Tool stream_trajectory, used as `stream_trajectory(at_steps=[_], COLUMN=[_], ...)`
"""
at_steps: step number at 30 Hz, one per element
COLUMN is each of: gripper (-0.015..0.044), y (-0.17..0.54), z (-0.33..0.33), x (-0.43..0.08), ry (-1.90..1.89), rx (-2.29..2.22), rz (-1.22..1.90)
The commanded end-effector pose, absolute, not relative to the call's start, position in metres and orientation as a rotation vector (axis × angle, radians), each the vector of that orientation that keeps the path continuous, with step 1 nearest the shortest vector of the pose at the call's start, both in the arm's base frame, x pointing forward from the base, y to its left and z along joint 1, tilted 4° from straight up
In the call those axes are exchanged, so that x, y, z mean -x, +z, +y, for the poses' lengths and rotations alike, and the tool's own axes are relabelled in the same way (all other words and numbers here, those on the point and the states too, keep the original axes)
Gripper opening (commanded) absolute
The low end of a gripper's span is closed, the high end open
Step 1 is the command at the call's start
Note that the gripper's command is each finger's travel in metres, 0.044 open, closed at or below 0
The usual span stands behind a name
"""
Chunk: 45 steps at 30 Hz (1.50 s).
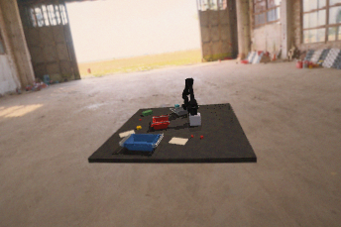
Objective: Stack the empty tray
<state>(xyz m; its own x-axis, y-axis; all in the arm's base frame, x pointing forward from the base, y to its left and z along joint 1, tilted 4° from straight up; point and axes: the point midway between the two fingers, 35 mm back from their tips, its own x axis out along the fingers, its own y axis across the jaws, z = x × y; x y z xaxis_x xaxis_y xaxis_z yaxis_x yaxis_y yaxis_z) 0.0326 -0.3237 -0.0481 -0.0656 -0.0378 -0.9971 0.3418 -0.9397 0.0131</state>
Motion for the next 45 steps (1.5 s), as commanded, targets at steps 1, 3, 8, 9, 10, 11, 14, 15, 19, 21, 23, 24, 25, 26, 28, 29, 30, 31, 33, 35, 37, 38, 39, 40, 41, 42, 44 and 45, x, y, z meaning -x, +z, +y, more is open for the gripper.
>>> stream_trajectory(at_steps=[1, 3, 8, 9, 10, 11, 14, 15, 19, 21, 23, 24, 25, 26, 28, 29, 30, 31, 33, 35, 37, 38, 39, 40, 41, 42, 44, 45], gripper=[0.0411, 0.0381, 0.0308, 0.0293, 0.0279, 0.0264, 0.022, 0.0213, 0.0187, 0.0173, 0.016, 0.0153, 0.0147, 0.014, 0.0127, 0.012, 0.0113, 0.0107, 0.0093, 0.008, 0.0067, 0.006, 0.0053, 0.0047, 0.004, 0.0033, 0.002, 0.0013], y=[-0.0502, -0.0502, -0.0502, -0.0502, -0.0502, -0.0502, -0.0502, -0.0502, -0.0502, -0.0502, -0.0502, -0.0502, -0.0502, -0.0502, -0.0502, -0.0502, -0.0502, -0.0502, -0.0502, -0.0502, -0.0502, -0.0502, -0.0502, -0.0502, -0.0502, -0.0502, -0.0502, -0.0492], z=[-0.3231, -0.3231, -0.3231, -0.3231, -0.3231, -0.3231, -0.3231, -0.3231, -0.3231, -0.3231, -0.3231, -0.3231, -0.3231, -0.3231, -0.3231, -0.3231, -0.3231, -0.3231, -0.3231, -0.3231, -0.3231, -0.3231, -0.3231, -0.3231, -0.3231, -0.3231, -0.3231, -0.3233], x=[-0.0318, -0.0318, -0.0318, -0.0318, -0.0318, -0.0318, -0.0318, -0.0318, -0.0318, -0.0318, -0.0318, -0.0318, -0.0318, -0.0318, -0.0318, -0.0318, -0.0318, -0.0318, -0.0318, -0.0318, -0.0318, -0.0318, -0.0318, -0.0318, -0.0318, -0.0318, -0.0318, -0.0319], ry=[-2.095, -2.095, -2.095, -2.095, -2.095, -2.095, -2.095, -2.095, -2.095, -2.095, -2.095, -2.095, -2.095, -2.095, -2.095, -2.095, -2.095, -2.095, -2.095, -2.095, -2.095, -2.095, -2.095, -2.095, -2.095, -2.095, -2.095, -2.095], rx=[-1.941, -1.941, -1.941, -1.941, -1.941, -1.941, -1.941, -1.941, -1.941, -1.941, -1.941, -1.941, -1.941, -1.941, -1.941, -1.941, -1.941, -1.941, -1.941, -1.941, -1.941, -1.941, -1.941, -1.941, -1.941, -1.941, -1.941, -1.941], rz=[0.338, 0.338, 0.338, 0.338, 0.338, 0.338, 0.338, 0.338, 0.338, 0.338, 0.338, 0.338, 0.338, 0.338, 0.338, 0.338, 0.338, 0.338, 0.338, 0.338, 0.338, 0.338, 0.338, 0.338, 0.338, 0.338, 0.338, 0.338])
